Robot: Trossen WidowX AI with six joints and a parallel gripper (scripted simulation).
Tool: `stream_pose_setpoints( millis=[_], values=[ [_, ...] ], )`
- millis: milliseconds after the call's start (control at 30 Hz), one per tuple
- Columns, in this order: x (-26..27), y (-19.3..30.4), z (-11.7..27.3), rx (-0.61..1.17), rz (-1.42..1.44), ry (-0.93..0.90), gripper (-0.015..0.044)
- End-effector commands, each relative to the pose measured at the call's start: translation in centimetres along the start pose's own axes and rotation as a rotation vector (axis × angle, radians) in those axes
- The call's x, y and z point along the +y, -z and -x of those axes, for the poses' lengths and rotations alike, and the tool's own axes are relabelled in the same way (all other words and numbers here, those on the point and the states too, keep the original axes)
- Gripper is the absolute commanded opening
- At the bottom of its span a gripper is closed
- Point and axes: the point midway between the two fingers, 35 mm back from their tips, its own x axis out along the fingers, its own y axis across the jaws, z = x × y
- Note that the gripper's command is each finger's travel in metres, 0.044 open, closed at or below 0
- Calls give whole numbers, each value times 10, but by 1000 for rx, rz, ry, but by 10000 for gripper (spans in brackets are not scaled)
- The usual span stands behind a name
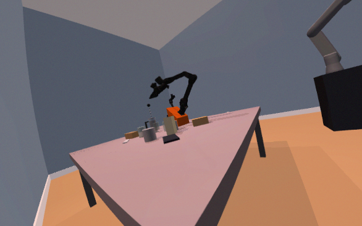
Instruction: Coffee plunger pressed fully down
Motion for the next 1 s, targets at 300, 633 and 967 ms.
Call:
stream_pose_setpoints(
  millis=[300, 633, 967],
  values=[
    [5, 42, -25, 10, 3, -18, 440],
    [5, 41, -42, 10, 4, -18, 440],
    [6, 42, -58, 8, 5, -21, 440]
  ],
)
